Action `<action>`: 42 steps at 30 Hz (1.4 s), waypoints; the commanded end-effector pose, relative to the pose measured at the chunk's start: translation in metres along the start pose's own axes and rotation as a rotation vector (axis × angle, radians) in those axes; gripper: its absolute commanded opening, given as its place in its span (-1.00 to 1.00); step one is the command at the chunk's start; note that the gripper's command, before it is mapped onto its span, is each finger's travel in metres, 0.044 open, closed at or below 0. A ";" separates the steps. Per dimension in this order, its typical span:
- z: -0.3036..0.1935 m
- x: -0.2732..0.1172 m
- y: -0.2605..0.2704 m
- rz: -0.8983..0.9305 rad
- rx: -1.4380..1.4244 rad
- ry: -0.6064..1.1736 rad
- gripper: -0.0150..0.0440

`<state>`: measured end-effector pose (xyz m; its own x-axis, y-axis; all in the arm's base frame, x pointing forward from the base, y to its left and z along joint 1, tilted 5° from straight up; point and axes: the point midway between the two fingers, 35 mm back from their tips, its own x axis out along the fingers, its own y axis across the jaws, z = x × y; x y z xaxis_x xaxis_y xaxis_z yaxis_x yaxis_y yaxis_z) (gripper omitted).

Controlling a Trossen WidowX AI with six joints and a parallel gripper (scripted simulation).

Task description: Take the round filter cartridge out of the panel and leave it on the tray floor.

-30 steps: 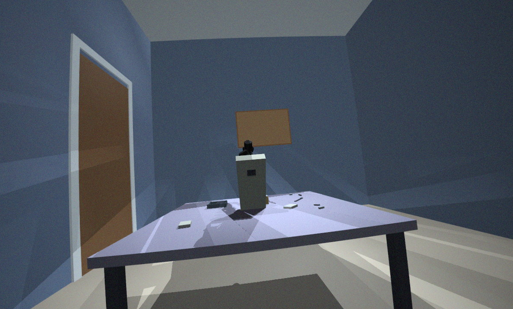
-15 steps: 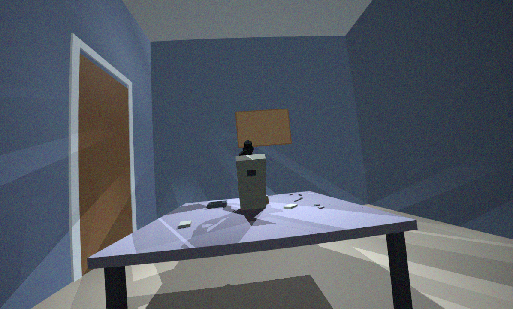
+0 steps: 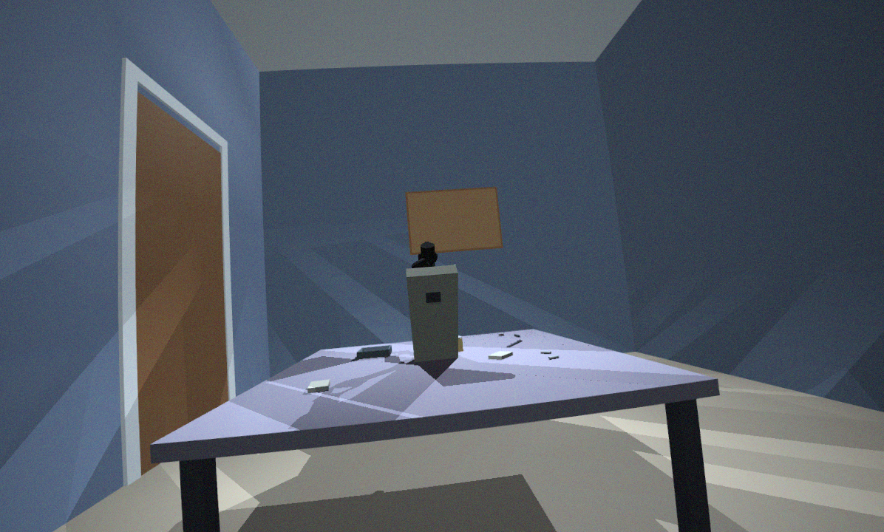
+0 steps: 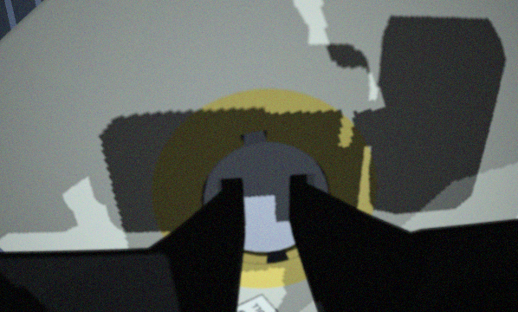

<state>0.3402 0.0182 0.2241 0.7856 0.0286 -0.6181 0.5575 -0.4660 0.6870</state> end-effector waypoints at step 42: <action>-0.001 0.004 0.001 0.004 -1.270 0.001 -0.49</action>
<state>0.3407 0.0180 0.2238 0.7861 0.0289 -0.6174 0.4740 0.6129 0.6322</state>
